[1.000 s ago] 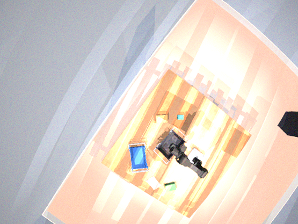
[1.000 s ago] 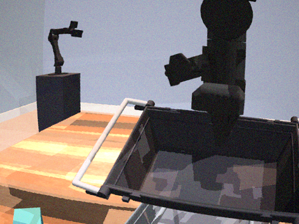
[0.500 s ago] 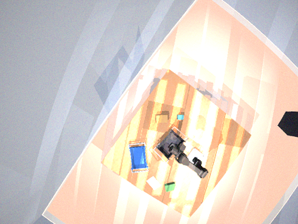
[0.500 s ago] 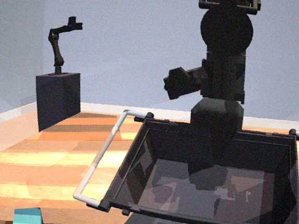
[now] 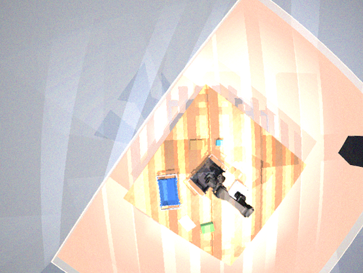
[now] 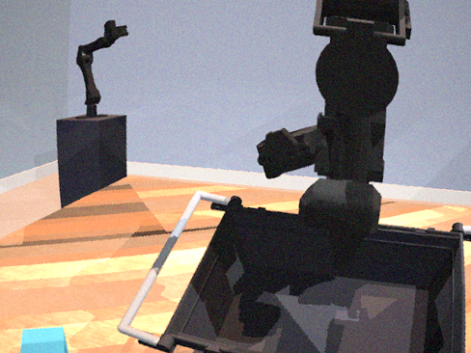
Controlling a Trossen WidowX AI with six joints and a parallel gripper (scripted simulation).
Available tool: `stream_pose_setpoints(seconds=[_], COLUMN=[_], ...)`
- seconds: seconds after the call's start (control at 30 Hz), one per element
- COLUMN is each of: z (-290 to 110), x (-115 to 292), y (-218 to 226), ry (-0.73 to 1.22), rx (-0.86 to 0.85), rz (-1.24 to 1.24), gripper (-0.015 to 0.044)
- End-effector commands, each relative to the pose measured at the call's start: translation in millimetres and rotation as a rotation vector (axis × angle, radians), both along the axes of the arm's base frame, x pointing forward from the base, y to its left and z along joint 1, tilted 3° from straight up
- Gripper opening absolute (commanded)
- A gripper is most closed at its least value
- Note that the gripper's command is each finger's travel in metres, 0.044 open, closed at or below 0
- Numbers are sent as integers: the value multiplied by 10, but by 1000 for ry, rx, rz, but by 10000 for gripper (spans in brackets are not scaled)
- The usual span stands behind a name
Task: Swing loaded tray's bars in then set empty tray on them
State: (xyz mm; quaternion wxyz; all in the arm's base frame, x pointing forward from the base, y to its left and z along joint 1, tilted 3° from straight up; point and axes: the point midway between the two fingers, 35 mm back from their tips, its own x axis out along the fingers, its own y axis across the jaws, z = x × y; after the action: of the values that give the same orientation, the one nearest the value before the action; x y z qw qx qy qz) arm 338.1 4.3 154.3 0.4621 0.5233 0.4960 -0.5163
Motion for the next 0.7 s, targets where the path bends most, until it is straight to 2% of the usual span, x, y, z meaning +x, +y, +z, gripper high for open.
stream_pose_setpoints(seconds=[0.0,0.67], z=[-15,-169], x=[11,-54], y=[0,11], ry=[-17,-16], rx=[-2,-2], rz=[-4,-3], gripper=[0,0])
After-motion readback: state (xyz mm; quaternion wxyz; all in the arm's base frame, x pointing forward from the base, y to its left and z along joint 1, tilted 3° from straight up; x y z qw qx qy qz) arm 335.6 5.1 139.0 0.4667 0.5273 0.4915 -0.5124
